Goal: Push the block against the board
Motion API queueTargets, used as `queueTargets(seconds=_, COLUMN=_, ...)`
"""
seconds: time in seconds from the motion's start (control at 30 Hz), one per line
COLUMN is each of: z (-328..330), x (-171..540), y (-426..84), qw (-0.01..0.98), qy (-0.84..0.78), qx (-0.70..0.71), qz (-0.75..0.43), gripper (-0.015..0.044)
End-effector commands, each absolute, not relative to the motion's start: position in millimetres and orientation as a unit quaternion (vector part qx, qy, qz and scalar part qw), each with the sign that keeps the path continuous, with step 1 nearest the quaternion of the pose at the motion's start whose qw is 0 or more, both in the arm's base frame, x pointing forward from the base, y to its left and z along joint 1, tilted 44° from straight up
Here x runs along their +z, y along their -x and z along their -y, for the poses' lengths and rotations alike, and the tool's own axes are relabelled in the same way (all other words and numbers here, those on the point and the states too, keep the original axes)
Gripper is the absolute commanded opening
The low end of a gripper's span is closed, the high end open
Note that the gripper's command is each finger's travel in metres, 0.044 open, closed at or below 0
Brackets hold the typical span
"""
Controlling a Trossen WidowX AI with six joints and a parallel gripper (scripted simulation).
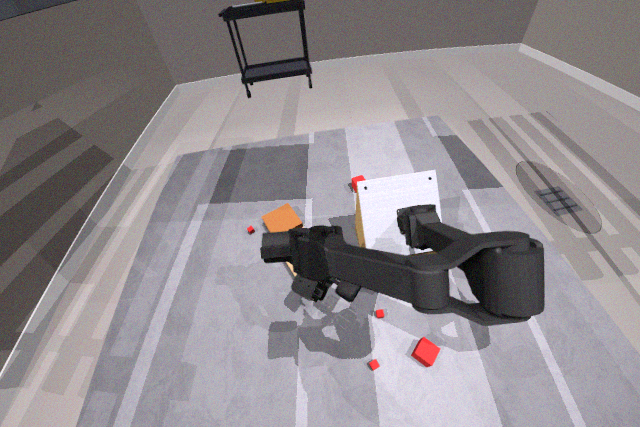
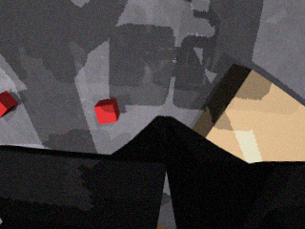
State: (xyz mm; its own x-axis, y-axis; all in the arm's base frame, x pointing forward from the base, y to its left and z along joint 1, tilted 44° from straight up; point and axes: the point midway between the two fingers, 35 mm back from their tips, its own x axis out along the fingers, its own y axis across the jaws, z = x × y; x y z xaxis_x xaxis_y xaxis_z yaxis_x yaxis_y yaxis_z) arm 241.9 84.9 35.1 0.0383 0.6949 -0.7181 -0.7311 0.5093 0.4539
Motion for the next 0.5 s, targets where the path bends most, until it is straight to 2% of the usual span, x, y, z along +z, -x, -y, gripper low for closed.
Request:
queueTargets(seconds=0.0, z=-83.5, x=33.8, y=-242.9, qw=0.720, qy=-0.031, qx=0.459, qz=-0.520, gripper=0.0000)
queueTargets(seconds=0.33, z=-81.3, x=31.6, y=-243.7, qw=0.704, qy=-0.155, qx=0.363, qz=-0.591, gripper=0.0000)
queueTargets(seconds=0.47, z=-81.3, x=31.6, y=-243.7, qw=0.704, qy=-0.155, qx=0.363, qz=-0.591, gripper=0.0000)
